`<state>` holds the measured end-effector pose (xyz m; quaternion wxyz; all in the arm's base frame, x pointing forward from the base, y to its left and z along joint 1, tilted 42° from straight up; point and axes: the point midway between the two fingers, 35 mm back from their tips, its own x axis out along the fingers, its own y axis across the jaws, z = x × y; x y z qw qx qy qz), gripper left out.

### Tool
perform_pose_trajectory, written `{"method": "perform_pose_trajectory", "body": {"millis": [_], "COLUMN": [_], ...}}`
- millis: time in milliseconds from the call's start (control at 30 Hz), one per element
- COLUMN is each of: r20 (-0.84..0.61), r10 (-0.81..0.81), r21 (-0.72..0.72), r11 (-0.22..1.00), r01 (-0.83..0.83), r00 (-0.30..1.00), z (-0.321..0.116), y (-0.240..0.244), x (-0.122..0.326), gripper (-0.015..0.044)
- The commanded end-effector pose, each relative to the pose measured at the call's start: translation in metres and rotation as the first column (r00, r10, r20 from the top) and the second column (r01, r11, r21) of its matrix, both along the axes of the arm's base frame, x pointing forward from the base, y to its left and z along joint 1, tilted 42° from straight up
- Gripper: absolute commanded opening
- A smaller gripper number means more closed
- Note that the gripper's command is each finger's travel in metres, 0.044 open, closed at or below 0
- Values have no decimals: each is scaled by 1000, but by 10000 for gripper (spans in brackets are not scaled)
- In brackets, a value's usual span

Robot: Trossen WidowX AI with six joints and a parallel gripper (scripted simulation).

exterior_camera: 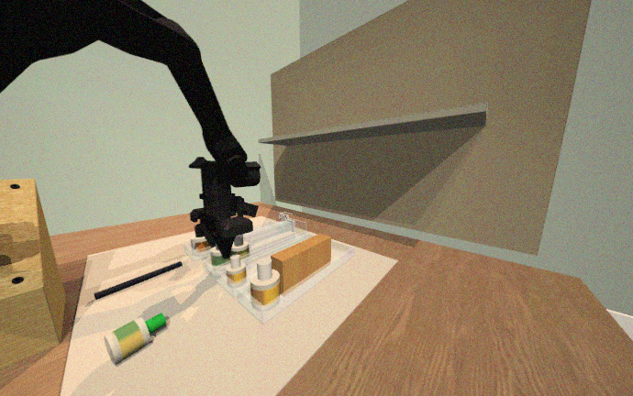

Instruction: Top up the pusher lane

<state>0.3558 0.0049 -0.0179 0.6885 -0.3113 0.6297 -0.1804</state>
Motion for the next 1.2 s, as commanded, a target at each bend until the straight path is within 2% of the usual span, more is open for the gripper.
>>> {"method": "perform_pose_trajectory", "body": {"millis": [0,1167], "r20": [25,25], "r10": [3,3], "r21": [-2,-2], "r11": [1000,1000], "r01": [-3,-3], "r00": [1000,1000], "z": [1,-3], "y": [0,-4], "x": [6,2], "gripper": [0,0]}}
